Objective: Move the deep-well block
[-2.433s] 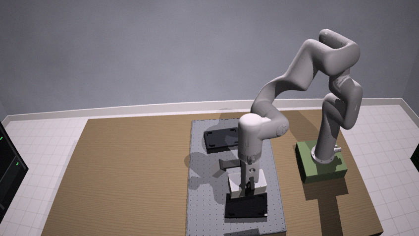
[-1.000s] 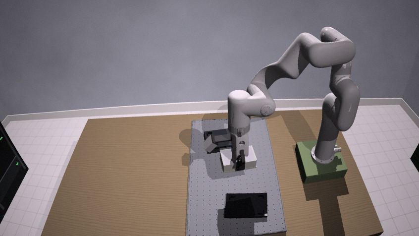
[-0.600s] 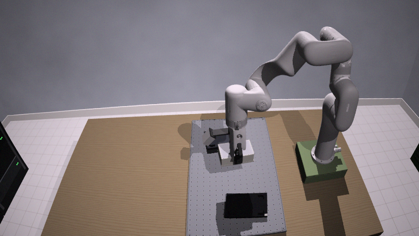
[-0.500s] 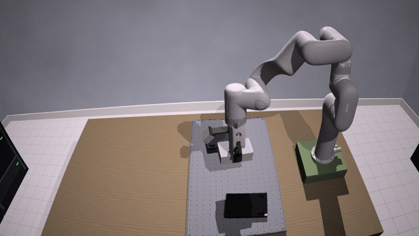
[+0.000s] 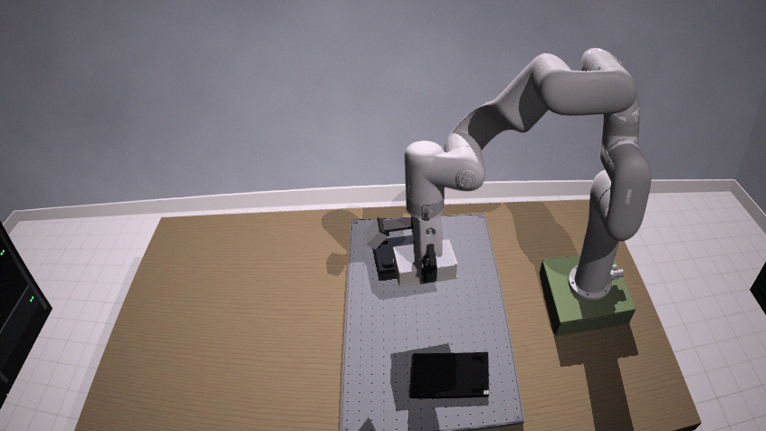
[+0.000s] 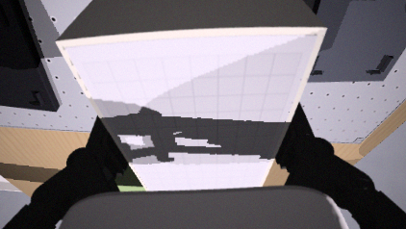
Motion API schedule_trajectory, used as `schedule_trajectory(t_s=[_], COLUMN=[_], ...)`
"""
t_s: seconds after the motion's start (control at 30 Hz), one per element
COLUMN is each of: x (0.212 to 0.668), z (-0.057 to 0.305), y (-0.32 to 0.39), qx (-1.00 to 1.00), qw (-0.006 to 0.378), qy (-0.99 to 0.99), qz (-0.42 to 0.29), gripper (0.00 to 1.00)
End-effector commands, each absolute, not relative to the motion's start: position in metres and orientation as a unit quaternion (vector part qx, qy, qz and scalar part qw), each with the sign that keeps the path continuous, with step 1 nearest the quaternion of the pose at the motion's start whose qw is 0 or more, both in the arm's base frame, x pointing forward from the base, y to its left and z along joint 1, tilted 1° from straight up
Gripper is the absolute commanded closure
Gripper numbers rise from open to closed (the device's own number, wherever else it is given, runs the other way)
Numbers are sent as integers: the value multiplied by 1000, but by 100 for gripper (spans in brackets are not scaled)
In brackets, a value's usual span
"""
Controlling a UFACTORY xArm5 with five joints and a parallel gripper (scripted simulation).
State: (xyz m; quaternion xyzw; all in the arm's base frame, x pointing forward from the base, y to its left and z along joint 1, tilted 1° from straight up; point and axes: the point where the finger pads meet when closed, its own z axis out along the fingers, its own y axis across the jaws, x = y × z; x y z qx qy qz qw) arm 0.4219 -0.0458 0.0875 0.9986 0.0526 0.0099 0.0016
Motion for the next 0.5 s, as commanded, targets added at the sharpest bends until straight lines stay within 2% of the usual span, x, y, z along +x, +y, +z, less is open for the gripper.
schedule_trajectory(t_s=[0.0,0.47], x=[426,432], z=[89,90], y=[-62,-101], qx=[999,999], qw=[2,3], qy=[53,53], qz=[12,12], gripper=[100,100])
